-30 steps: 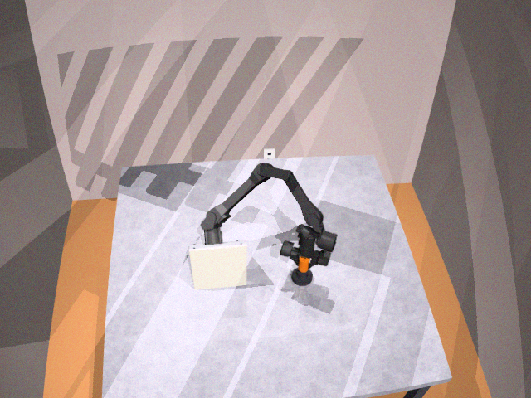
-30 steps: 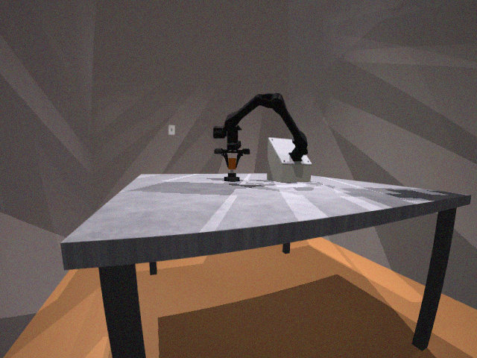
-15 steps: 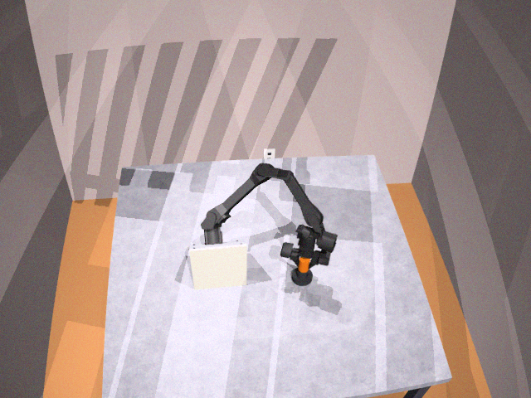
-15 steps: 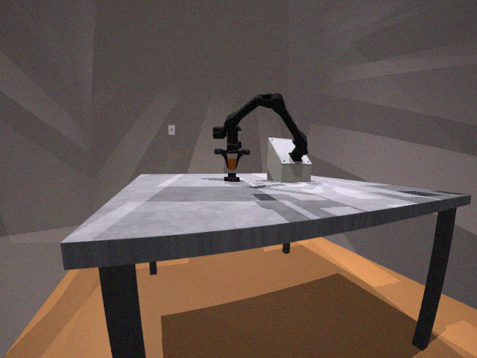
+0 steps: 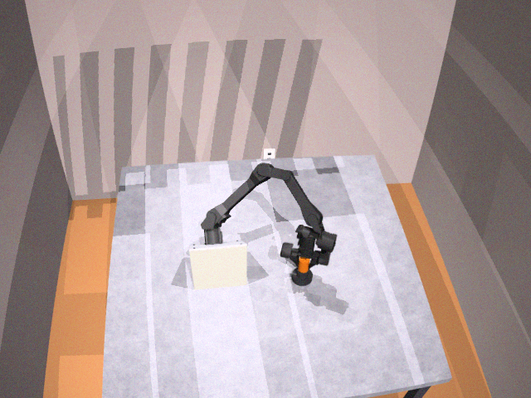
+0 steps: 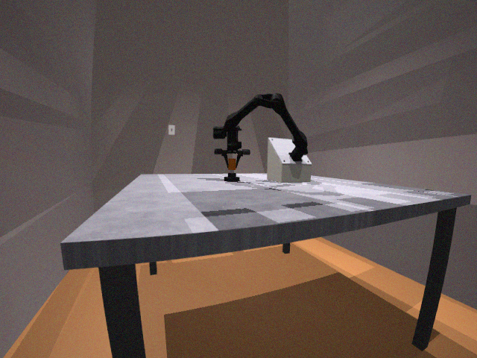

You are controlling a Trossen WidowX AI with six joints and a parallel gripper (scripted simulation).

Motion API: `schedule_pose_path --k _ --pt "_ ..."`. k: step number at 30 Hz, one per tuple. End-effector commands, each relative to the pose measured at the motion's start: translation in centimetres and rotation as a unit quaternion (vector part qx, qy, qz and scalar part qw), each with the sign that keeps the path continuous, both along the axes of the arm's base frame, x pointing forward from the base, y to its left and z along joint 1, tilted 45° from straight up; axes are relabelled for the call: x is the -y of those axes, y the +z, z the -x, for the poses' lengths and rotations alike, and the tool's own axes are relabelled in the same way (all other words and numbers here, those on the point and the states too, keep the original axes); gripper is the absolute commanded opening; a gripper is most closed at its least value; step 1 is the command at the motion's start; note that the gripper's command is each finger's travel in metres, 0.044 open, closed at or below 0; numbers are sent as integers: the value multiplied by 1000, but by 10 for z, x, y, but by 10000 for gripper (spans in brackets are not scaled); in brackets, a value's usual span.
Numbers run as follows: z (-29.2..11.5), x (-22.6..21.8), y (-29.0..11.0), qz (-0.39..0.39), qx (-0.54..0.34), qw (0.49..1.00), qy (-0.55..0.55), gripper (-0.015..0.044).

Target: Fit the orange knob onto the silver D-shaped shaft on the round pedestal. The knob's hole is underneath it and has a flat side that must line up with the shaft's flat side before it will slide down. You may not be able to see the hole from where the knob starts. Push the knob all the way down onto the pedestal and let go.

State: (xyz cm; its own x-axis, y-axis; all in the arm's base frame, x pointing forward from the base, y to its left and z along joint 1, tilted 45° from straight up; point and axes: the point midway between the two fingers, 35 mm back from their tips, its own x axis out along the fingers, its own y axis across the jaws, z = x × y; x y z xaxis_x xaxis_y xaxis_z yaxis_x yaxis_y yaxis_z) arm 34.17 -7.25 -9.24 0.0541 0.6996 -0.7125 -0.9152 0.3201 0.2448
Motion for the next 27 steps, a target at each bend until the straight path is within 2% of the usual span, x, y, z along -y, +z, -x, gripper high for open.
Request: schedule_pose_path --k 1,11,18,27 --pt "0 -1 -1 0 2 1000 2 0" --pt "0 4 3 1 5 1000 6 0" --pt "-1 2 2 6 75 994 77 0" --pt "-1 1 0 6 75 994 77 0"
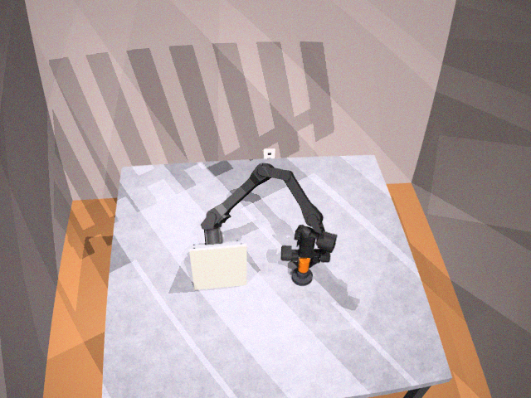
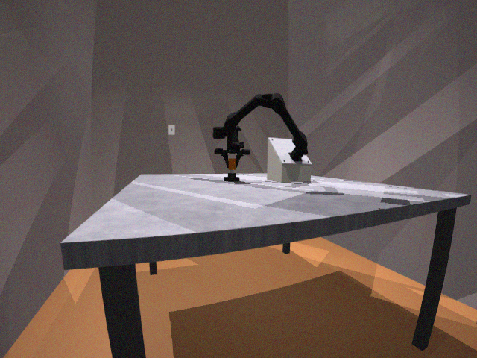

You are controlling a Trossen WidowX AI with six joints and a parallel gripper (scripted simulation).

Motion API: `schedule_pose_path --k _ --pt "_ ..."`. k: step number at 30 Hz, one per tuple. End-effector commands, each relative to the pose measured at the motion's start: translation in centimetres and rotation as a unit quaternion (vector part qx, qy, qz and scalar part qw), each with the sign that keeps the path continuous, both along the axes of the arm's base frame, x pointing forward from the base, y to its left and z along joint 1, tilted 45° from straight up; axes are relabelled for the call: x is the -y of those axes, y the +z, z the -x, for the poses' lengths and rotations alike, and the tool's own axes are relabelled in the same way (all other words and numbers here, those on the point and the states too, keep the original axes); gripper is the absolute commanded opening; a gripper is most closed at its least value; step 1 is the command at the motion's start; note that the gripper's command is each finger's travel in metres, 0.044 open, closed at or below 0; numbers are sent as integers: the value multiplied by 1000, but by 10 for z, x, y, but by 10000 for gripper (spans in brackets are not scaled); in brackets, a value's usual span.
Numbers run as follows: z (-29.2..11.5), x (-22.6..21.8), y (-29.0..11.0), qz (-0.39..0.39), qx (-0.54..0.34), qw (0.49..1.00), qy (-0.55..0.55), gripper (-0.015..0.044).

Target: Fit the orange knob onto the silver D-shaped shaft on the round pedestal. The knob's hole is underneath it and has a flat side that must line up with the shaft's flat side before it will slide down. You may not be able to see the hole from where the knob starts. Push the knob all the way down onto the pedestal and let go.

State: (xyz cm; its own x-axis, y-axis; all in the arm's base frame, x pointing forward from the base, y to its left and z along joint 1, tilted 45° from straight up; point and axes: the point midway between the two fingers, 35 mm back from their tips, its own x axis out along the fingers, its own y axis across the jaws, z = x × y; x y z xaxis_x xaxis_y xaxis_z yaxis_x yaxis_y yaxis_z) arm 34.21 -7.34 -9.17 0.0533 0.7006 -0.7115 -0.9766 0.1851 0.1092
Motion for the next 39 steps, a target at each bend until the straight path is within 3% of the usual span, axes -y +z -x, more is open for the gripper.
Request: schedule_pose_path --k 1,19,26,39 --pt "0 -1 -1 1 5 1000 5 0" --pt "-1 2 3 1 5 1000 5 0" --pt "0 1 2 7 75 994 76 0" --pt "-1 1 1 7 79 994 79 0"
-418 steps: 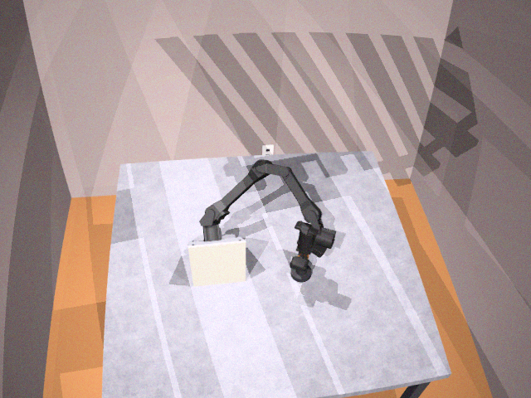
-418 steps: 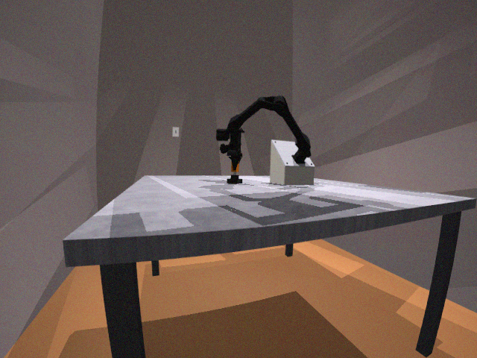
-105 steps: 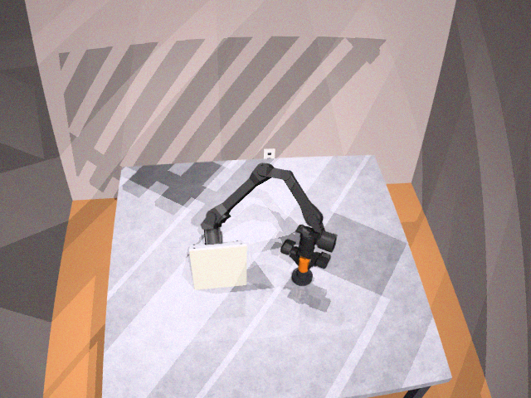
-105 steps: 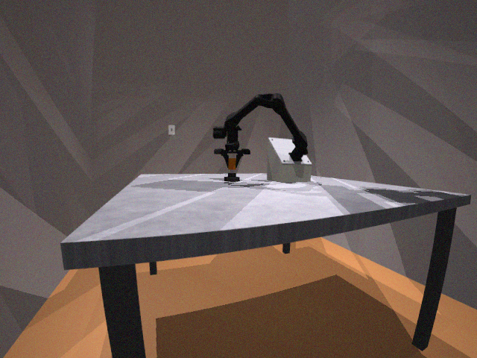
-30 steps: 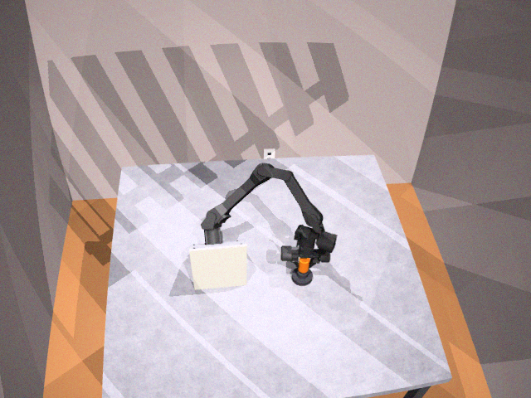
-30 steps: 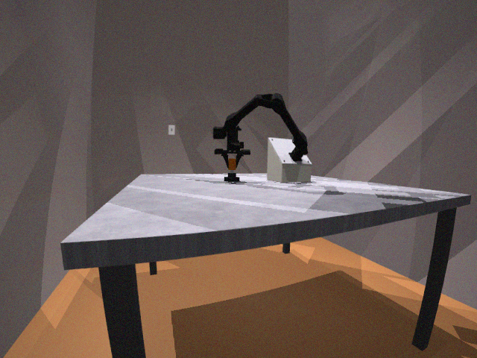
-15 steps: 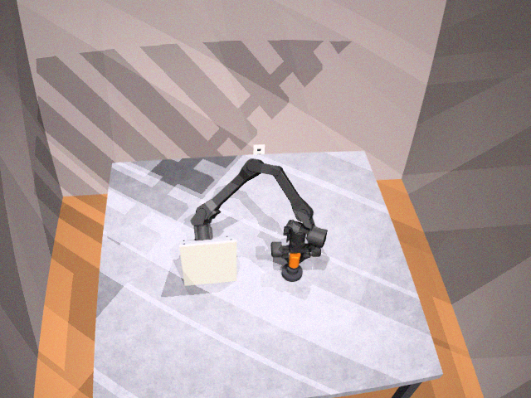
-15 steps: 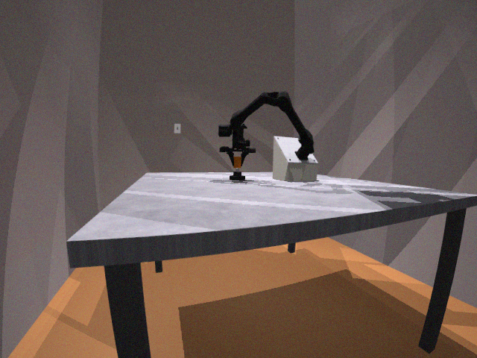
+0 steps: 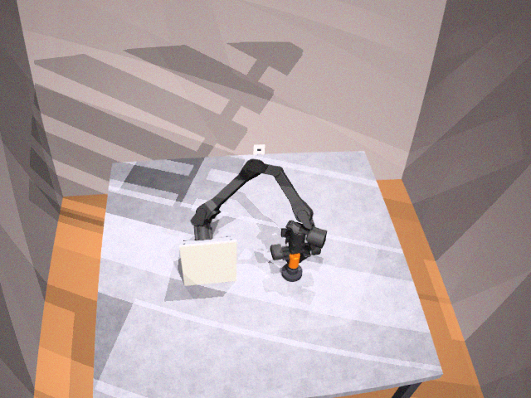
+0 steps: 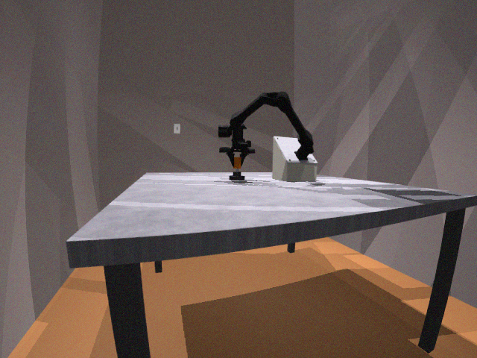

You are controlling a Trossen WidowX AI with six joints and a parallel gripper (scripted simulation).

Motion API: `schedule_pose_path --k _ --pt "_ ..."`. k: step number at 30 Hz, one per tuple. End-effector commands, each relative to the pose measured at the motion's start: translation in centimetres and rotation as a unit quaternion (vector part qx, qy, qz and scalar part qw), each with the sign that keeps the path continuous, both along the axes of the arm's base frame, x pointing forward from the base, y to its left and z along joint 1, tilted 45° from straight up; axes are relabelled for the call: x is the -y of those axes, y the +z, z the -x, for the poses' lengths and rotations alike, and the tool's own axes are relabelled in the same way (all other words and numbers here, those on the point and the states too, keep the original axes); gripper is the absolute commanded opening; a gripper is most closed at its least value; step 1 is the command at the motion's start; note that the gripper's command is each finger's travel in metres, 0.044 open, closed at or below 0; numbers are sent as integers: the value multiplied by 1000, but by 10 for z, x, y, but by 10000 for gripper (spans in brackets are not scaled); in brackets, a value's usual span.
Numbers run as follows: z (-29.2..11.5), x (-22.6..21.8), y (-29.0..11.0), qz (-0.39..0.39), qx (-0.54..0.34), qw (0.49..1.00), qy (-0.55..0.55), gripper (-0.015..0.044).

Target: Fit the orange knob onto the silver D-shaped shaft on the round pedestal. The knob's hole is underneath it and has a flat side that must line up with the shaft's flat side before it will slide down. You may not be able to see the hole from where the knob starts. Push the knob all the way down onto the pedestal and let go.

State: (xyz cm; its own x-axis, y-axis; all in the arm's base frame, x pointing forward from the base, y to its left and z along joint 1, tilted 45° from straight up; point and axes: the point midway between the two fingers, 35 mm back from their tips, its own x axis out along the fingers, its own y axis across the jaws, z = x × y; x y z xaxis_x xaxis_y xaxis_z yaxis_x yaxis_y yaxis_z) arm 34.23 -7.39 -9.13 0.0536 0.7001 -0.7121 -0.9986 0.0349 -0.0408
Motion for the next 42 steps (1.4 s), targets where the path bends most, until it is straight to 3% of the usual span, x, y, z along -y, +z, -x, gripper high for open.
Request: schedule_pose_path --k 1,42 --pt "-1 0 0 1 4 1000 3 0" --pt "0 -13 -12 1 4 1000 6 0"
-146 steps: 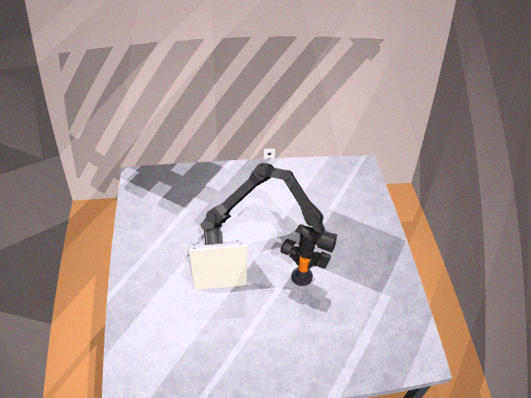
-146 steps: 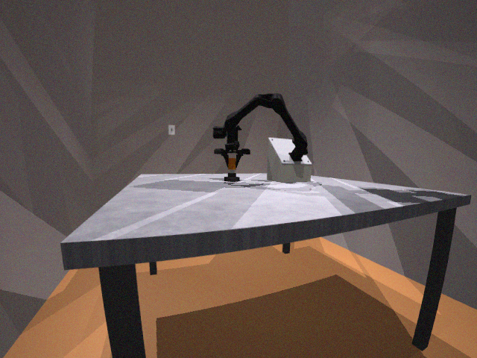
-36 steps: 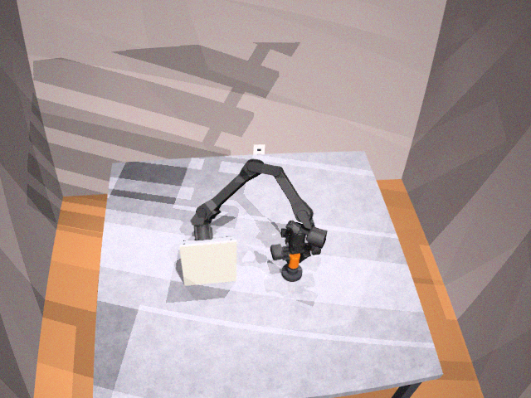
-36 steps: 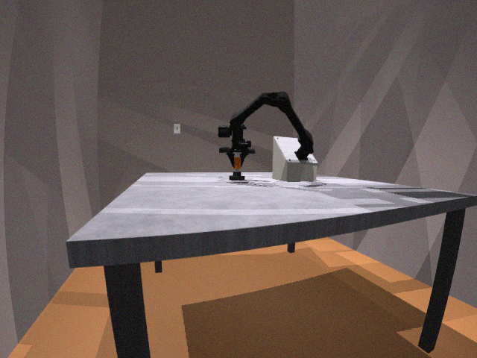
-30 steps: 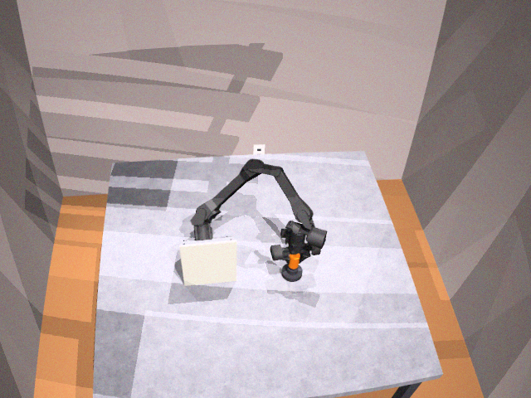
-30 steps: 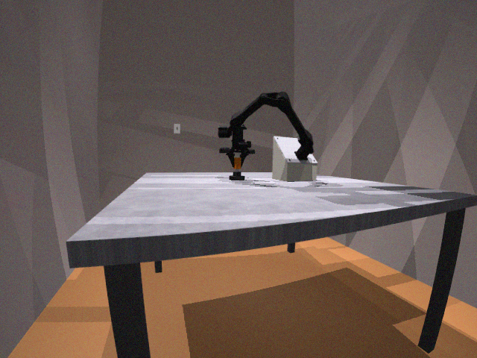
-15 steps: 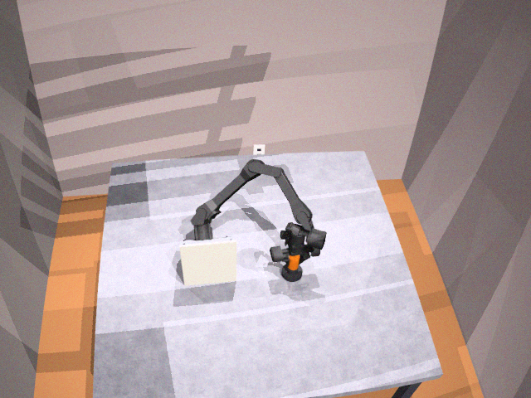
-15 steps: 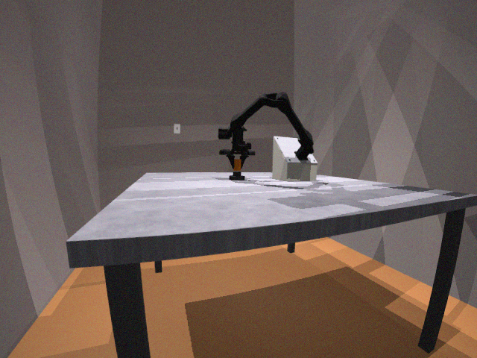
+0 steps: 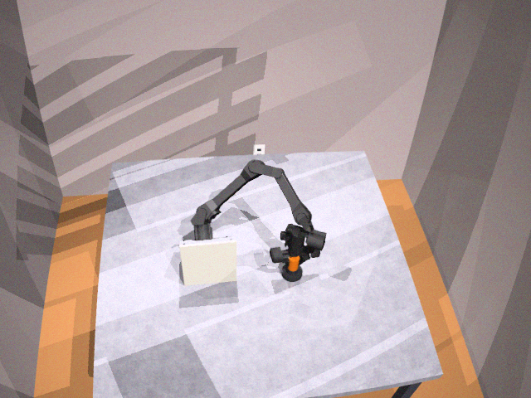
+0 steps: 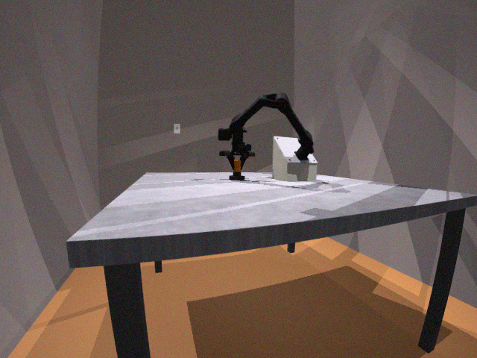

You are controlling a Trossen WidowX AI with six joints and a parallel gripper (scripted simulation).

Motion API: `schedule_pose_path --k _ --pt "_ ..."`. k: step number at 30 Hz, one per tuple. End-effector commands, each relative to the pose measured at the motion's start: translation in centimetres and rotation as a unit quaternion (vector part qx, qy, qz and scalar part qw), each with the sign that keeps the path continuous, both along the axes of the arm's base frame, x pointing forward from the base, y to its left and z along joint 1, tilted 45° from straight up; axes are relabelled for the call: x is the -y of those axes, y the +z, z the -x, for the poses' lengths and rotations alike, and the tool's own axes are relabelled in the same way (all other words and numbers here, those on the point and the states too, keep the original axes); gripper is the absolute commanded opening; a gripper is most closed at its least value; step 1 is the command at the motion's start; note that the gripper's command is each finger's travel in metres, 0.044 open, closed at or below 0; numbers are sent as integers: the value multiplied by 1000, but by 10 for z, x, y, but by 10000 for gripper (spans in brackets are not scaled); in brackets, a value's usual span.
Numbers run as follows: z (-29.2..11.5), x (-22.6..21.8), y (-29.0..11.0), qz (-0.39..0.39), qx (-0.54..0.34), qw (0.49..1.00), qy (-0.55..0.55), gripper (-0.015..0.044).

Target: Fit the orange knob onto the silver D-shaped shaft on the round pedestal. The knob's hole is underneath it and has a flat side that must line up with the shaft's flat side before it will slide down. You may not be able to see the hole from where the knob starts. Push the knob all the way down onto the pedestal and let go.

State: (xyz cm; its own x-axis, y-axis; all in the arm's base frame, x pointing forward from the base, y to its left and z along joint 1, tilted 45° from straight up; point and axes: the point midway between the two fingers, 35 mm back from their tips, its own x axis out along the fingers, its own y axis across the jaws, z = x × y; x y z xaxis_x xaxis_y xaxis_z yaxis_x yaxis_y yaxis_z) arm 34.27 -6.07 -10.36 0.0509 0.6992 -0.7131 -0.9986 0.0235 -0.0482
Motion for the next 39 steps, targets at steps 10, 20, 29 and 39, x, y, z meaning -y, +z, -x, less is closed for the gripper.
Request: schedule_pose_path --k 10,20,29,39 --pt "0 0 0 0 0 1000 0 263" --pt "0 0 0 0 0 1000 0 440" --pt "-1 35 32 3 0 1000 -1 440" --pt "2 70 66 3 0 1000 0 440"
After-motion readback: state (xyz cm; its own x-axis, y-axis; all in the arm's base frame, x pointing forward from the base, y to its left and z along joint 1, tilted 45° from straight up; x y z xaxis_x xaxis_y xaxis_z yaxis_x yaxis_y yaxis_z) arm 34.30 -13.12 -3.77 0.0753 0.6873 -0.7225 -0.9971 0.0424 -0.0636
